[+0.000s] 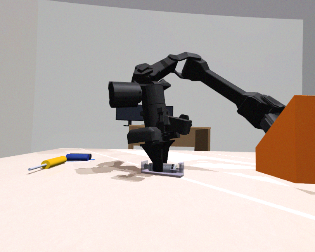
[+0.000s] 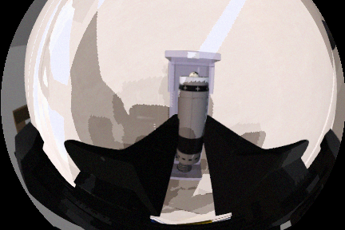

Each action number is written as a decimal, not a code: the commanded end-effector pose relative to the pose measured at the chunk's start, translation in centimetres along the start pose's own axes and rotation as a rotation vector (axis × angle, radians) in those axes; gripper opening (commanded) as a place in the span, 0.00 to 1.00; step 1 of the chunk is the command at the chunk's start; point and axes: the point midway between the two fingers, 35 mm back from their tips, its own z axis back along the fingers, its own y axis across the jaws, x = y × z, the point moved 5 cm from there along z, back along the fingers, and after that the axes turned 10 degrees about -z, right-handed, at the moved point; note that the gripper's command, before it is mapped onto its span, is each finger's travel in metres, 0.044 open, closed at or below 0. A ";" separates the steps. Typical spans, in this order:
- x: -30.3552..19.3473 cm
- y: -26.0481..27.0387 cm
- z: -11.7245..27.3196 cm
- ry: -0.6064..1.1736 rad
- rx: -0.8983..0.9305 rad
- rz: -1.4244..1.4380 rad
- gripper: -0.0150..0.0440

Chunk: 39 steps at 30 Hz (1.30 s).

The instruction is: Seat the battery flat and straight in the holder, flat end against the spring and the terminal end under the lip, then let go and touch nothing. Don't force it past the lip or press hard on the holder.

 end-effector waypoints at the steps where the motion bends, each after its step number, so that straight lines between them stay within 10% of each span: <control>1: -0.5 0.1 0.1 0.030 -0.005 -0.016 0.36; 39: 1.1 0.5 -0.3 0.028 -0.014 -0.010 0.36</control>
